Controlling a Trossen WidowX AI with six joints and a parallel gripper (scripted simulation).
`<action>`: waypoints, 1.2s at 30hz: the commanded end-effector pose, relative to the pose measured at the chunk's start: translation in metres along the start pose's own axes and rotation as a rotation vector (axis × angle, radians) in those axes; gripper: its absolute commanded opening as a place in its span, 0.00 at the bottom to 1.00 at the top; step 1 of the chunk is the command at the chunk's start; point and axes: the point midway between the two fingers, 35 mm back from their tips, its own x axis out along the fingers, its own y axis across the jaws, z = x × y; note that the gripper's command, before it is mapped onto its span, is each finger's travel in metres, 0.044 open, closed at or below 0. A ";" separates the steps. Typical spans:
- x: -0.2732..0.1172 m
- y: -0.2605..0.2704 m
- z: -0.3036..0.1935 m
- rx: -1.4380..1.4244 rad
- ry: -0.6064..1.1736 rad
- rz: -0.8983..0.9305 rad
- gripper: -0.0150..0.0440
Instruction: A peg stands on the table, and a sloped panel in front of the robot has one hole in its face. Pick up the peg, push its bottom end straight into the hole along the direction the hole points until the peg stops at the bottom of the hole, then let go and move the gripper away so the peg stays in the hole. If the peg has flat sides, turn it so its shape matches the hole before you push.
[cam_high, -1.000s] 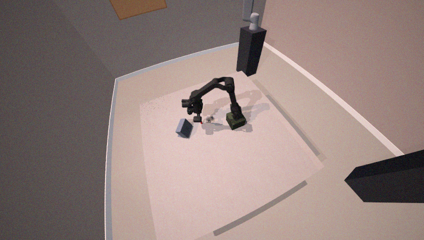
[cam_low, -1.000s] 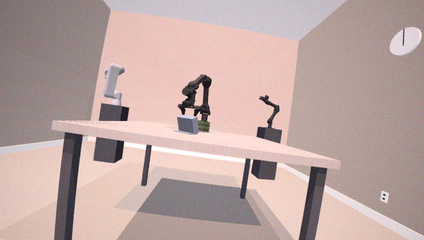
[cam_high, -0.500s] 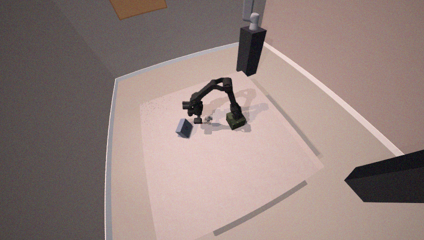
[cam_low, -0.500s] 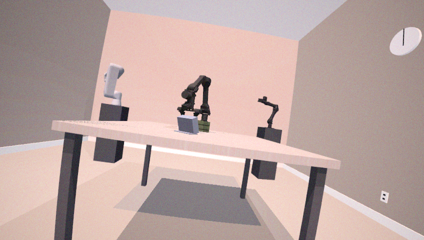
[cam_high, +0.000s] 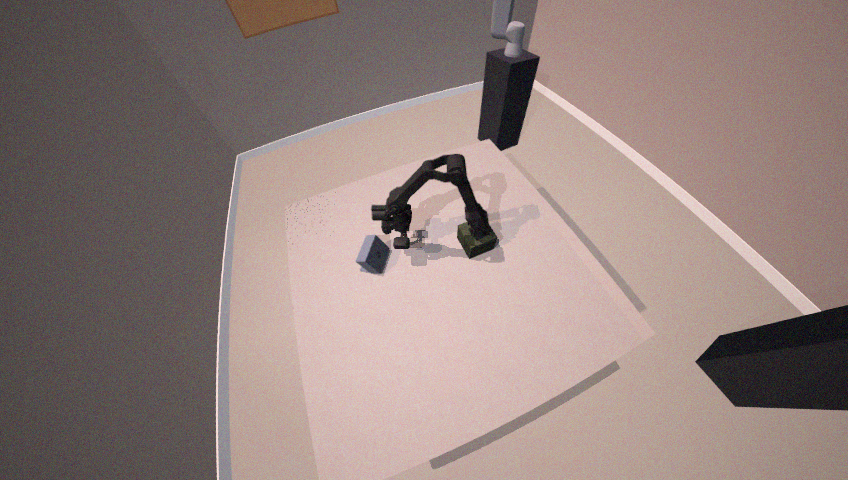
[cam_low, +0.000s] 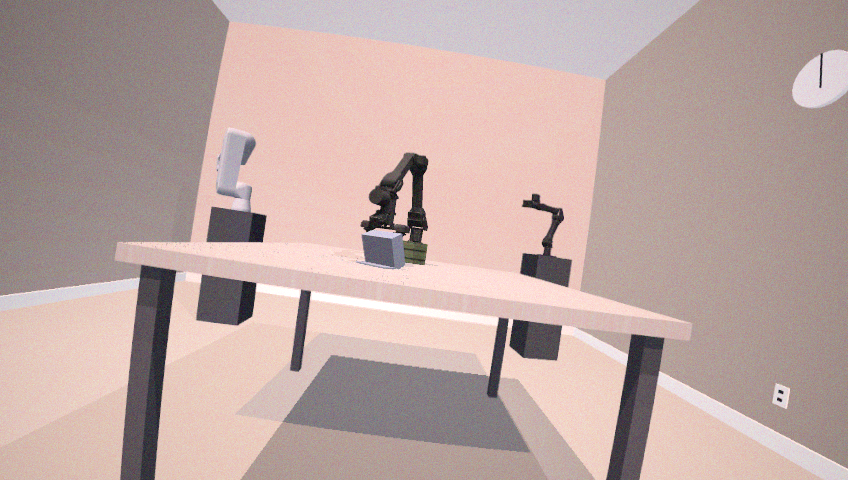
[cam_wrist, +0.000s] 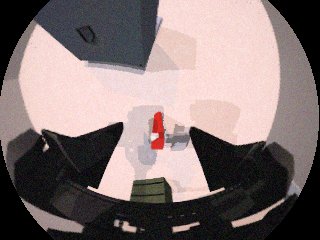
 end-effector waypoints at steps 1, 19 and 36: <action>0.008 -0.001 -0.002 -0.005 0.008 -0.005 1.00; 0.010 0.000 -0.002 0.000 0.003 0.000 0.47; 0.007 0.000 -0.001 0.000 0.003 0.000 0.25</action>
